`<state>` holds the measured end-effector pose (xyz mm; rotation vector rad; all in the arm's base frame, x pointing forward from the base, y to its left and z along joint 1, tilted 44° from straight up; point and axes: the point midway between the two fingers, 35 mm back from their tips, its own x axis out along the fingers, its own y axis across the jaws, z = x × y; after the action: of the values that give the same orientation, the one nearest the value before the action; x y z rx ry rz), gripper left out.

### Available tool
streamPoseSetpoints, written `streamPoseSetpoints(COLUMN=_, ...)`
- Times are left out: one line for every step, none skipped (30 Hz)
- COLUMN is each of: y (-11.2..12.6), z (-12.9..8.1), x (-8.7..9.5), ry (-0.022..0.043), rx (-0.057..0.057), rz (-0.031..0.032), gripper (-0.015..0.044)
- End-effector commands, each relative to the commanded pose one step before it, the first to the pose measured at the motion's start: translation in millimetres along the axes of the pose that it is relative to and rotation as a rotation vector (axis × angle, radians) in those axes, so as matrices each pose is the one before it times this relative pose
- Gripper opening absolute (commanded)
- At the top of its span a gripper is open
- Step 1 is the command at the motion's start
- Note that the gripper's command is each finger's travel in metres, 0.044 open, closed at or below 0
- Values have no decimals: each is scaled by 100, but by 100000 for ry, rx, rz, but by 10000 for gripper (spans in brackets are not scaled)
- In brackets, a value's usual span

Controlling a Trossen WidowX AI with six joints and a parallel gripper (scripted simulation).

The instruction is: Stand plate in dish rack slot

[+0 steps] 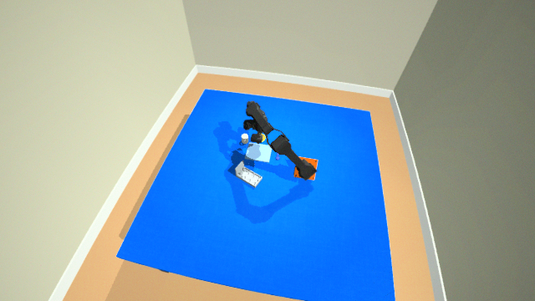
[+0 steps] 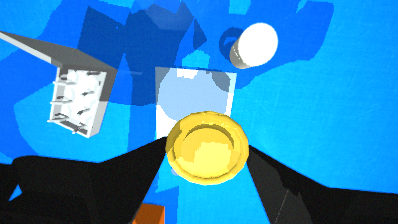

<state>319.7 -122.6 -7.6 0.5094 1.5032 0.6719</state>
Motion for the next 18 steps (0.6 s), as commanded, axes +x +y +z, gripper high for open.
streamPoseSetpoints(y=4, z=1, x=-1406, ry=354, rx=-724, rz=-96, gripper=0)
streamPoseSetpoints(y=5, z=-8, x=-261, ry=4, rx=-32, rz=21, gripper=0)
streamPoseSetpoints(y=4, z=-6, x=-156, ry=2, rx=-19, rz=13, gripper=0)
streamPoseSetpoints(y=1, z=-2, x=-52, ry=1, rx=-6, rz=5, gripper=0)
streamPoseSetpoints(y=85, z=11, x=-19, ry=-2, rx=577, rz=-25, gripper=0)
streamPoseSetpoints(y=256, z=29, x=-56, ry=-8, rx=1730, rz=-74, gripper=0)
streamPoseSetpoints(y=428, z=37, x=-91, ry=-17, rx=2882, rz=-121, gripper=0)
streamPoseSetpoints(y=518, z=24, x=-106, ry=-26, rx=3473, rz=-141, gripper=0)
streamPoseSetpoints(y=518, z=-1, x=-102, ry=-32, rx=3472, rz=-136, gripper=0)
streamPoseSetpoints(y=516, z=-26, x=-98, ry=-37, rx=3470, rz=-131, gripper=0)
streamPoseSetpoints(y=514, z=-51, x=-94, ry=-43, rx=3469, rz=-125, gripper=0)
streamPoseSetpoints(y=510, z=-76, x=-90, ry=-47, rx=3467, rz=-119, gripper=0)
streamPoseSetpoints(y=505, z=-101, x=-86, ry=-52, rx=3465, rz=-113, gripper=0)
streamPoseSetpoints(y=499, z=-125, x=-83, ry=-55, rx=3464, rz=-107, gripper=0)
streamPoseSetpoints(y=492, z=-149, x=-79, ry=-59, rx=3462, rz=-101, gripper=0)
streamPoseSetpoints(y=483, z=-172, x=-75, ry=-62, rx=3461, rz=-94, gripper=0)
streamPoseSetpoints(y=474, z=-195, x=-71, ry=-65, rx=3459, rz=-88, gripper=0)
streamPoseSetpoints(y=463, z=-218, x=-67, ry=-67, rx=3458, rz=-82, gripper=0)
